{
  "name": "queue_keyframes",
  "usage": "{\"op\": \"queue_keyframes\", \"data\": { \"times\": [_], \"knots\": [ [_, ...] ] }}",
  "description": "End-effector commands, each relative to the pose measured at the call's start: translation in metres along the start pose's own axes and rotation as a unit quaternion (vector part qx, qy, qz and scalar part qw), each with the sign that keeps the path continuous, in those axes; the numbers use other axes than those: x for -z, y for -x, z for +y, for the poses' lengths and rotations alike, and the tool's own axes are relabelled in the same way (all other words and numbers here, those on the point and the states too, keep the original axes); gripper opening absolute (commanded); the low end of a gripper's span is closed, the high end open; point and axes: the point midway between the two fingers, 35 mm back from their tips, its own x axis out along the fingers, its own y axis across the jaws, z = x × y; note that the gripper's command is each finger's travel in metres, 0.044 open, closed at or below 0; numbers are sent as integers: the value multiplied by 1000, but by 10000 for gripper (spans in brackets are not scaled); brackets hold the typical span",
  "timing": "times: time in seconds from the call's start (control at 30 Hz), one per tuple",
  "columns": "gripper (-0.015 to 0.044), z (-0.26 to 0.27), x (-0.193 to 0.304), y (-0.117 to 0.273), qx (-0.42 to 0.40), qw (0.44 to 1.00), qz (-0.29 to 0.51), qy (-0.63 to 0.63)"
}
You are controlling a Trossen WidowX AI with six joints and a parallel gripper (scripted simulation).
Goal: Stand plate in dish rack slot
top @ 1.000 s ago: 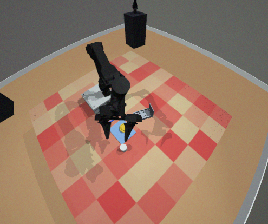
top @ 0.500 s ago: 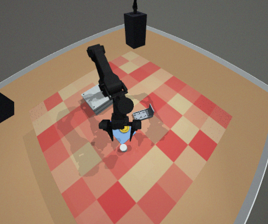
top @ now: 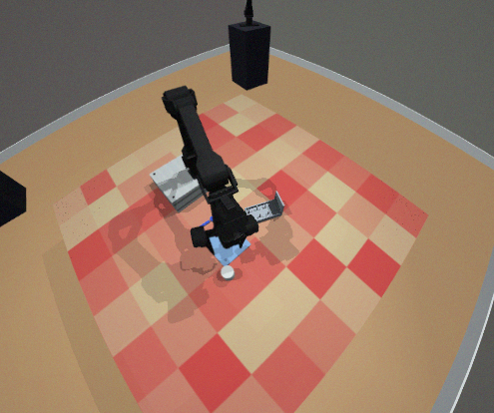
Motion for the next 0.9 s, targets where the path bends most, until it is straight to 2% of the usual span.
{"op": "queue_keyframes", "data": {
  "times": [0.0, 0.4, 0.87],
  "knots": [
    [400, 7, 28, -13, -24, 996, 60, 54],
    [400, 30, 96, -23, -103, 961, 190, 171],
    [400, 29, 104, -30, -108, 958, 197, 176]
  ]
}}
